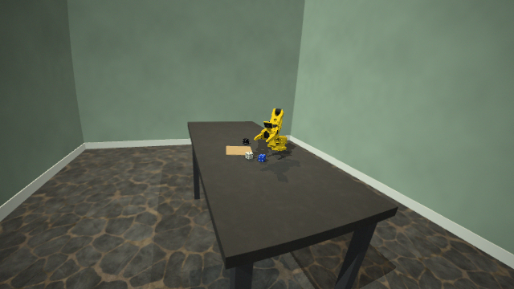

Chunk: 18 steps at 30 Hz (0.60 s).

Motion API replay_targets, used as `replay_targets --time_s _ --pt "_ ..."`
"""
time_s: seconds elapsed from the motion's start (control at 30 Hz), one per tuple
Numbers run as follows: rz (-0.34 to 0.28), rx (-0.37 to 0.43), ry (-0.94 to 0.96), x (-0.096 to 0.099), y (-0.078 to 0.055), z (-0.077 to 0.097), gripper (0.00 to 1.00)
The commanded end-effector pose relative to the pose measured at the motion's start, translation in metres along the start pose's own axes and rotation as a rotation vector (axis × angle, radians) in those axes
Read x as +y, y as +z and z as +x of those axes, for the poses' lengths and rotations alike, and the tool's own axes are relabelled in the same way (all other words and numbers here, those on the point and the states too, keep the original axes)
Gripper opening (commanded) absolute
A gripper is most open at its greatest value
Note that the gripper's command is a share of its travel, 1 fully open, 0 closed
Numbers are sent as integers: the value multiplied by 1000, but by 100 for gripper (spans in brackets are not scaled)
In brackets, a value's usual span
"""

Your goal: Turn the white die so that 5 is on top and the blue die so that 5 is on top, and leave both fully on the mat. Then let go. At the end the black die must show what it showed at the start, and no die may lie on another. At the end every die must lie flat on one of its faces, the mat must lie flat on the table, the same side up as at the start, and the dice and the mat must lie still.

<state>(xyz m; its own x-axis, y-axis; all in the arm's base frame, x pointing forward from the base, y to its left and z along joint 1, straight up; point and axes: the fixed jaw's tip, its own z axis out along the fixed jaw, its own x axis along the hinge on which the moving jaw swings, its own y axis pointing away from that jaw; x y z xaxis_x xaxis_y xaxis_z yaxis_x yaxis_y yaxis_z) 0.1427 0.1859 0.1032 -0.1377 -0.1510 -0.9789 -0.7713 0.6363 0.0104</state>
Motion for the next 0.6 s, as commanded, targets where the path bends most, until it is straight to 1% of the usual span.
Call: replay_targets --time_s 0.0,0.13,0.27,0.37,0.57 --pt "7 -124 -4 -2 -3 -28 35" --pt "6 -238 -4 -1 -11 -51 35" --pt "5 -314 -5 -1 -17 -65 35" --pt "5 -339 -5 -1 -19 -69 35" --pt "5 -343 -5 -1 -20 -70 35"
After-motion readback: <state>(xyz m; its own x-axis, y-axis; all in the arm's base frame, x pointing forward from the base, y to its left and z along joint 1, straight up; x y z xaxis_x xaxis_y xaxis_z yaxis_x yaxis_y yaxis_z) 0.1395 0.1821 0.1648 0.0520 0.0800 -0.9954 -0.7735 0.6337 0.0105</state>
